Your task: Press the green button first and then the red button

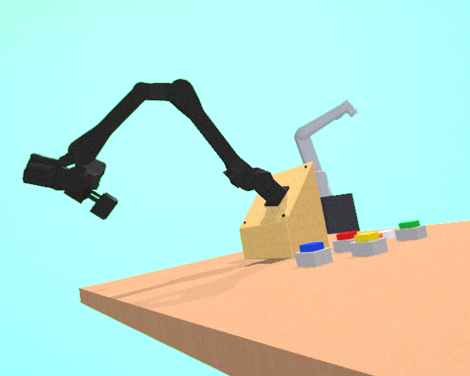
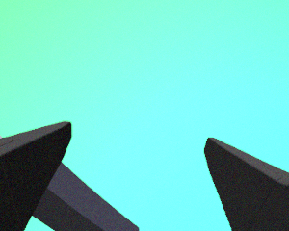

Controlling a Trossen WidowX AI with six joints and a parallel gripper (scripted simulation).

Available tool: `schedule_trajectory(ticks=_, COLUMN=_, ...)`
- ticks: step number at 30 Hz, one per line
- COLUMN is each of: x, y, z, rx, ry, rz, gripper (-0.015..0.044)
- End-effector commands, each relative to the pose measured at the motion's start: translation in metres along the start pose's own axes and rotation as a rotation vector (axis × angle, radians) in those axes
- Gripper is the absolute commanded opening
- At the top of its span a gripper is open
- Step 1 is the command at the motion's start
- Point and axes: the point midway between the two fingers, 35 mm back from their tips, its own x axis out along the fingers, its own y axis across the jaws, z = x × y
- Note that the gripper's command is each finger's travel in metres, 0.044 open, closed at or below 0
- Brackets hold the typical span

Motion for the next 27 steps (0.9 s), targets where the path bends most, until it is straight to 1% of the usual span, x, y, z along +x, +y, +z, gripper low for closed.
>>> schedule_trajectory(ticks=1, x=-0.045, y=-0.029, z=-0.054, rx=-0.134, ry=0.211, rz=-0.033, gripper=0.04)
schedule_trajectory(ticks=8, x=-0.136, y=-0.076, z=-0.114, rx=-0.333, ry=0.533, rz=-0.049, gripper=0.04)
schedule_trajectory(ticks=14, x=-0.225, y=-0.118, z=-0.138, rx=-0.508, ry=0.8, rz=-0.035, gripper=0.04)
schedule_trajectory(ticks=20, x=-0.317, y=-0.162, z=-0.135, rx=-0.684, ry=1.058, rz=0.005, gripper=0.04)
schedule_trajectory(ticks=27, x=-0.416, y=-0.218, z=-0.103, rx=-0.927, ry=1.33, rz=0.098, gripper=0.04)
